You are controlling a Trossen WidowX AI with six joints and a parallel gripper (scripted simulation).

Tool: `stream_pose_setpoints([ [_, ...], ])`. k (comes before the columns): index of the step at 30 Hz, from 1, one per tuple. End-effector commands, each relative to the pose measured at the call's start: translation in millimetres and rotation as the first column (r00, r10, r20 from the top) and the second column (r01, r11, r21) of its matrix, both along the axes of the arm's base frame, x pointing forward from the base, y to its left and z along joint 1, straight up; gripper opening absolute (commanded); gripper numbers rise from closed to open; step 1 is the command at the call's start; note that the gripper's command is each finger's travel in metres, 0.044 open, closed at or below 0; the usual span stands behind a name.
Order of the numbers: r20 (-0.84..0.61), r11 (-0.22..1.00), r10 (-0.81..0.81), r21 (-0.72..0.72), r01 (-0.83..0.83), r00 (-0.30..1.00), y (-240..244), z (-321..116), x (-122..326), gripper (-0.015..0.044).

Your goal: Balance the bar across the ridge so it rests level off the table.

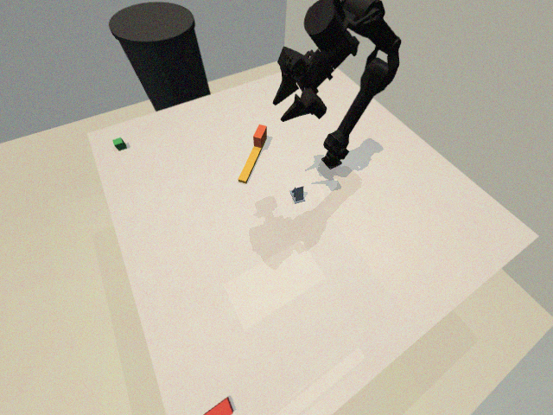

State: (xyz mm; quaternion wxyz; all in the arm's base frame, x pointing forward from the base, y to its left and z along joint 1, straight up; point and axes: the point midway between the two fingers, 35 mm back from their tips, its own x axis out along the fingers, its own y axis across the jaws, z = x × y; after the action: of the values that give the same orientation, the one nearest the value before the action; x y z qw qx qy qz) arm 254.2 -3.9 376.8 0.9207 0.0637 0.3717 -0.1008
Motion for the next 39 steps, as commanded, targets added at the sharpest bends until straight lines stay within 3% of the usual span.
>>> stream_pose_setpoints([
  [1, -0.040, 1.000, 0.005, -0.025, -0.006, 0.999, -9.1, -10.8, 11.0, 0.0315],
  [20, -0.376, 0.939, 0.183, -0.207, -0.275, 0.908, -63.1, -72.2, 39.3, 0.0315],
  [39, -0.655, 0.789, 0.403, -0.106, -0.606, 0.639, -130.6, -143.3, 40.2, 0.0315],
])
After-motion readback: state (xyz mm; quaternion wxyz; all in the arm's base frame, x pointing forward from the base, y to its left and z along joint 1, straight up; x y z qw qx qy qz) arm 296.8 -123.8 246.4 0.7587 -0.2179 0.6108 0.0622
